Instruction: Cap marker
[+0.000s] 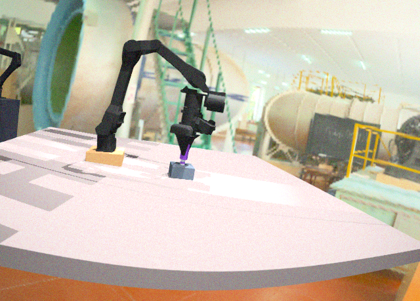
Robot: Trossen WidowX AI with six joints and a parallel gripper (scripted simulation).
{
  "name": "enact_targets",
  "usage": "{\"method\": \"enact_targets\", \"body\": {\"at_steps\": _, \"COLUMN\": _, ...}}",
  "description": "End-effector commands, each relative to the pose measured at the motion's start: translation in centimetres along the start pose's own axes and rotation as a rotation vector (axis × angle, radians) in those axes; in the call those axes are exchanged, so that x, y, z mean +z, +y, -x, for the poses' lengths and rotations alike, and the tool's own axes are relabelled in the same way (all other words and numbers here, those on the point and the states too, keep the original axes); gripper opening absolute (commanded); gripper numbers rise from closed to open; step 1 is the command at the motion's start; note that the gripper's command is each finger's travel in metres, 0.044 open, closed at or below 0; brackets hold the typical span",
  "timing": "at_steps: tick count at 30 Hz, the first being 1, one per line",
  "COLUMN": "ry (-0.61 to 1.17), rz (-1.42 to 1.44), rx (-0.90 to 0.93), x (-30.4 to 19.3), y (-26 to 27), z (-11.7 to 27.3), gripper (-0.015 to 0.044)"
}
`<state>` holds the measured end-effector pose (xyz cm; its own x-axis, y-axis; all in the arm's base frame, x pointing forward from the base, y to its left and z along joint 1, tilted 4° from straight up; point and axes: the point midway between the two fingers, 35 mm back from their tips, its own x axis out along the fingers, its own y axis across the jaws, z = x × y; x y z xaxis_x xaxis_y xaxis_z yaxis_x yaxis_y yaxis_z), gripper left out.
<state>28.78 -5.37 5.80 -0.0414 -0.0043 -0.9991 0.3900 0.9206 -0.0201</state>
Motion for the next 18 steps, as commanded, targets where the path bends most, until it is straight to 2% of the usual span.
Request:
{"method": "enact_targets", "body": {"at_steps": 1, "ry": 0.003, "rz": 0.004, "rx": -0.002, "x": -0.1, "y": -0.05, "z": -0.22, "gripper": 0.0}}
{"method": "enact_targets", "body": {"at_steps": 8, "ry": 0.003, "rz": 0.004, "rx": -0.002, "x": -0.1, "y": -0.05, "z": -0.22, "gripper": 0.0}}
{"method": "enact_targets", "body": {"at_steps": 18, "ry": 0.003, "rz": 0.0, "rx": -0.001, "x": -0.11, "y": -0.02, "z": -0.16, "gripper": 0.0263}}
